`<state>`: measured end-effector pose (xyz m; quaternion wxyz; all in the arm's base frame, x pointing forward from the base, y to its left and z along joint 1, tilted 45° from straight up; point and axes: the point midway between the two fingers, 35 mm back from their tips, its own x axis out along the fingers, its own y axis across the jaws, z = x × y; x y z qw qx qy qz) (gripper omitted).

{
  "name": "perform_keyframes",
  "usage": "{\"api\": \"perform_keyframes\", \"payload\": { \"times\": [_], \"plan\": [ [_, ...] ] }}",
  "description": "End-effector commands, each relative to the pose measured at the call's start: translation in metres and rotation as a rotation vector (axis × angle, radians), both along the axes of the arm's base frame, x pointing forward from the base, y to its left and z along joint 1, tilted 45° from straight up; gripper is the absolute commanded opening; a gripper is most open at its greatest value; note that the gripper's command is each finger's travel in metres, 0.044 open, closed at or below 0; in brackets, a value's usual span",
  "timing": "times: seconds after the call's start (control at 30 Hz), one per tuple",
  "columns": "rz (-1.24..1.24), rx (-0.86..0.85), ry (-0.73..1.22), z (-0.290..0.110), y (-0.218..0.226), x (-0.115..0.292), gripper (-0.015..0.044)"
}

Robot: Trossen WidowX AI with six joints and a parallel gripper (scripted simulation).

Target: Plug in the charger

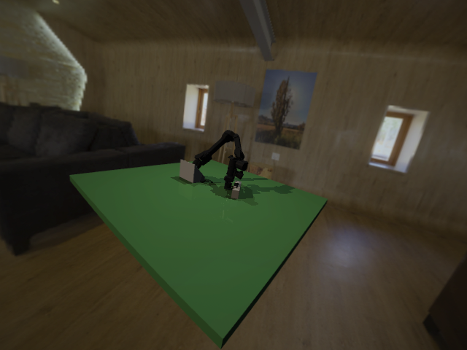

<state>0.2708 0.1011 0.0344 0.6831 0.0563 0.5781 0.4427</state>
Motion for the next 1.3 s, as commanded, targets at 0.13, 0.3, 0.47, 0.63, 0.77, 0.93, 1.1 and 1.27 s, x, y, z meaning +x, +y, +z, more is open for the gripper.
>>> {"api": "perform_keyframes", "payload": {
  "times": [0.13, 0.3, 0.47, 0.63, 0.77, 0.93, 1.1, 1.27],
  "plan": [
    [-0.003, 0.003, 0.004, 0.0007, 0.0007, 0.0008, 0.0000],
    [-0.003, 0.003, 0.003, 0.0013, 0.0013, 0.0020, 0.0000],
    [-0.003, 0.003, 0.003, 0.0019, 0.0020, 0.0034, 0.0000],
    [-0.003, 0.003, 0.003, 0.0026, 0.0026, 0.0048, 0.0000],
    [-0.003, 0.003, 0.003, 0.0031, 0.0029, 0.0057, 0.0000],
    [-0.003, 0.003, 0.003, 0.0036, 0.0036, 0.0070, 0.0000],
    [-0.003, 0.003, 0.003, 0.0041, 0.0042, 0.0083, 0.0000],
    [-0.003, 0.003, 0.003, 0.0048, 0.0047, 0.0095, 0.0000]
  ]
}}
